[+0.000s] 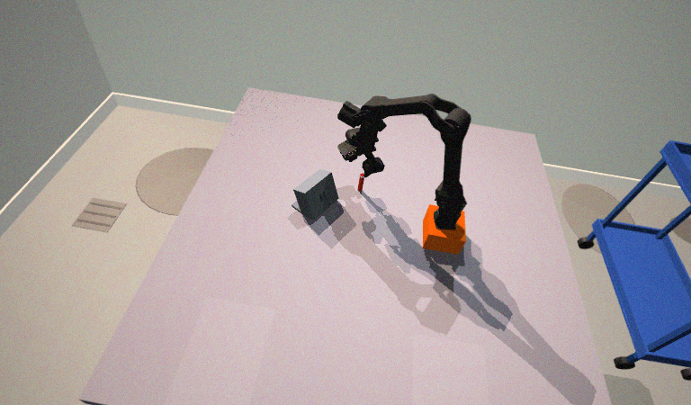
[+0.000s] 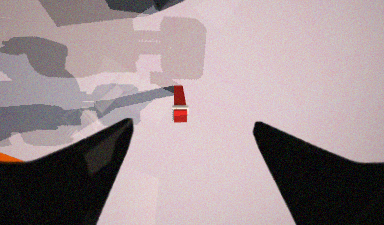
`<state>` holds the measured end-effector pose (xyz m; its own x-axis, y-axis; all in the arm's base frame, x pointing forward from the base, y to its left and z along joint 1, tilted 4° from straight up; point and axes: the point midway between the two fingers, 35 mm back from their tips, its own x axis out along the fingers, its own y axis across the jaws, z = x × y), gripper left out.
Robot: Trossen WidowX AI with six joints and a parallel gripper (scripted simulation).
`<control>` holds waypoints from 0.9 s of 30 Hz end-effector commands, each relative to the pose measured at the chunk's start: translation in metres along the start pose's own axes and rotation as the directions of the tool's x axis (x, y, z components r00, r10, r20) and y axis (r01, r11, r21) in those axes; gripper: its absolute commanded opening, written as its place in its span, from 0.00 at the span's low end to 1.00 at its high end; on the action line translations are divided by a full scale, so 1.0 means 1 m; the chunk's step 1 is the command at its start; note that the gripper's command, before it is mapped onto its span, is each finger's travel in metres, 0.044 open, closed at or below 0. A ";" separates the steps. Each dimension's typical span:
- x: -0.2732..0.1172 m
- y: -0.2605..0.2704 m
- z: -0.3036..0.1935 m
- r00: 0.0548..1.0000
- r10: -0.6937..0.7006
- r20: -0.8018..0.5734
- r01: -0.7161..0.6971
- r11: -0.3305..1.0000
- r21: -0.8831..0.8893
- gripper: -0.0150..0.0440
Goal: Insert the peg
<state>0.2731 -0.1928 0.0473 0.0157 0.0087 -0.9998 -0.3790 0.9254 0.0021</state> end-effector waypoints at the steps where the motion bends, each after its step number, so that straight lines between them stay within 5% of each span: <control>1: 0.009 0.006 -0.007 0.999 0.053 -0.014 -0.053 0.999 -0.014 1.00; 27: 0.044 0.008 -0.007 0.998 0.053 -0.014 -0.053 0.998 -0.014 1.00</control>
<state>0.2659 -0.1904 0.0105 -0.0106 0.0423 -0.9990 -0.3904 0.9196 0.0431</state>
